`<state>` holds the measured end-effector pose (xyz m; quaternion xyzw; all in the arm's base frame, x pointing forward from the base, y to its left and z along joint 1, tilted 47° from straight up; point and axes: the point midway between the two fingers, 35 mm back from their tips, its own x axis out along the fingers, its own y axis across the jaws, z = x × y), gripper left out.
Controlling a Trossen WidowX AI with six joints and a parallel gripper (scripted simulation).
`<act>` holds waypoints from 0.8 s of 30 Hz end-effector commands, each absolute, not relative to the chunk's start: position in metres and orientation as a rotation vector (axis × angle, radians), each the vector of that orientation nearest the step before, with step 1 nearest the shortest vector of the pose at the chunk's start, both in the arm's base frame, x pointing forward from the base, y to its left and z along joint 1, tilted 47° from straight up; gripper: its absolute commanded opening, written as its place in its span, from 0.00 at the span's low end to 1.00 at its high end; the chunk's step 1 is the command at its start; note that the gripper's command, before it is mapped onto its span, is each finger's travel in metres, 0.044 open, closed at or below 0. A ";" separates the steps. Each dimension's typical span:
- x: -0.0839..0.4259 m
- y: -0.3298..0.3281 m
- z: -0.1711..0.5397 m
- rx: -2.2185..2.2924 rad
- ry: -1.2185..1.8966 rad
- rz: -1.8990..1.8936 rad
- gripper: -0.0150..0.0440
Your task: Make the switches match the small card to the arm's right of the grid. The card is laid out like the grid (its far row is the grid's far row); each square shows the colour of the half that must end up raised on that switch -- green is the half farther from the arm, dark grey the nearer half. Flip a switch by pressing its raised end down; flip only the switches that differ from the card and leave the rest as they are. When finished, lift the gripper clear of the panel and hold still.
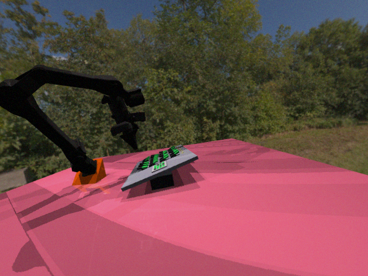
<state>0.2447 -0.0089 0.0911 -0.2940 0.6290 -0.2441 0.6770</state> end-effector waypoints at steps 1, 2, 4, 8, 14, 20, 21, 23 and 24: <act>0.244 -0.026 0.077 -0.674 1.408 -0.545 0.25; 0.244 -0.031 0.073 -0.676 1.404 -0.545 0.25; 0.244 -0.032 0.072 -0.676 1.402 -0.544 0.25; 0.244 -0.038 0.066 -0.677 1.402 -0.545 0.25; 0.245 -0.042 0.063 -0.677 1.402 -0.545 0.25; 0.246 -0.048 0.056 -0.677 1.402 -0.545 0.25; 0.246 -0.049 0.056 -0.677 1.401 -0.545 0.25; 0.246 -0.049 0.056 -0.677 1.401 -0.545 0.25; 0.246 -0.049 0.056 -0.677 1.401 -0.545 0.25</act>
